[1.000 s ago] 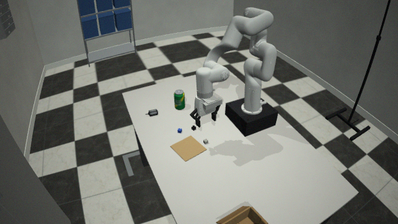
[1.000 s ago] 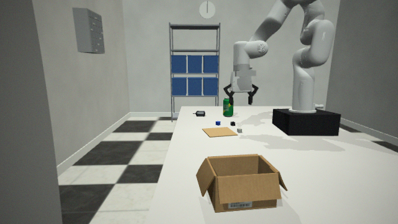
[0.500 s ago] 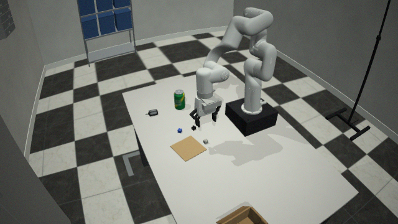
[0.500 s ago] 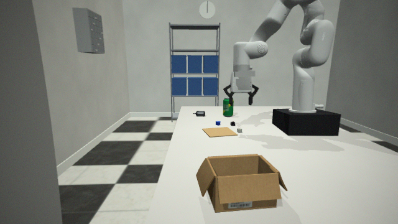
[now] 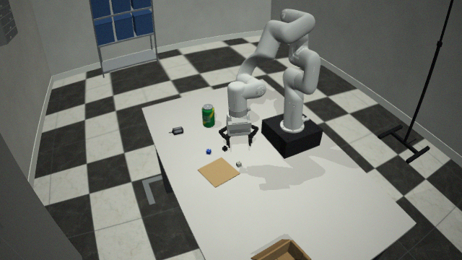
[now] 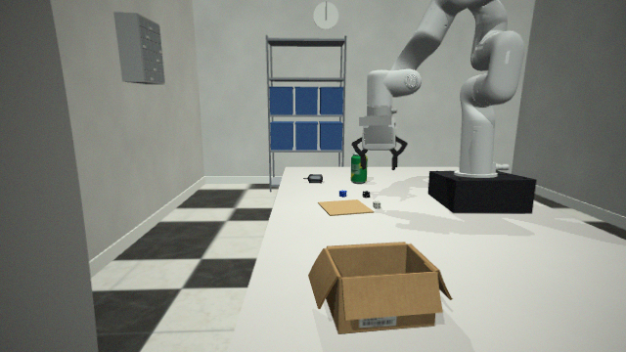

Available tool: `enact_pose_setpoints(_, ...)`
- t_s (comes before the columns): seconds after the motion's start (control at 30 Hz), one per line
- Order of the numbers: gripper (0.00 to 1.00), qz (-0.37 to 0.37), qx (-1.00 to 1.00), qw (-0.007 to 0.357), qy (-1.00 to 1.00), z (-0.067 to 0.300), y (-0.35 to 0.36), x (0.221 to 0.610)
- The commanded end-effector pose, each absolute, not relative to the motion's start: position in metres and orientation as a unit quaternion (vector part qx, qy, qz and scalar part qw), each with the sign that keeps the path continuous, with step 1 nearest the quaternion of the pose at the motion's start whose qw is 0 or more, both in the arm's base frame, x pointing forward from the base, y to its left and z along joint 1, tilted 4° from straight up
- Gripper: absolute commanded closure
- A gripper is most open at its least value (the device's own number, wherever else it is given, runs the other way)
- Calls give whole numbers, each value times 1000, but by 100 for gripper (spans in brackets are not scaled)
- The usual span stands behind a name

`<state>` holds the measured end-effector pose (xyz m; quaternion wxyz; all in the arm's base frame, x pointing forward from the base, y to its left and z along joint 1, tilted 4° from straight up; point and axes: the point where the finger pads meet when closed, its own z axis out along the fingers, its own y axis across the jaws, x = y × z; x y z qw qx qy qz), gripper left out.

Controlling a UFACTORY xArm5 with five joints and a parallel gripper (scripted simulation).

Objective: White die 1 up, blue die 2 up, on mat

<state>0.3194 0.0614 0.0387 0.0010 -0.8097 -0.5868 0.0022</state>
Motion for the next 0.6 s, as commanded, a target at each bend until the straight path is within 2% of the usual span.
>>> enact_pose_setpoints(0.0, 0, 0, -858, 0, -514, 34, 61, 321)
enact_pose_setpoints(0.57, 0, 0, -950, 0, -311, 19, 60, 319)
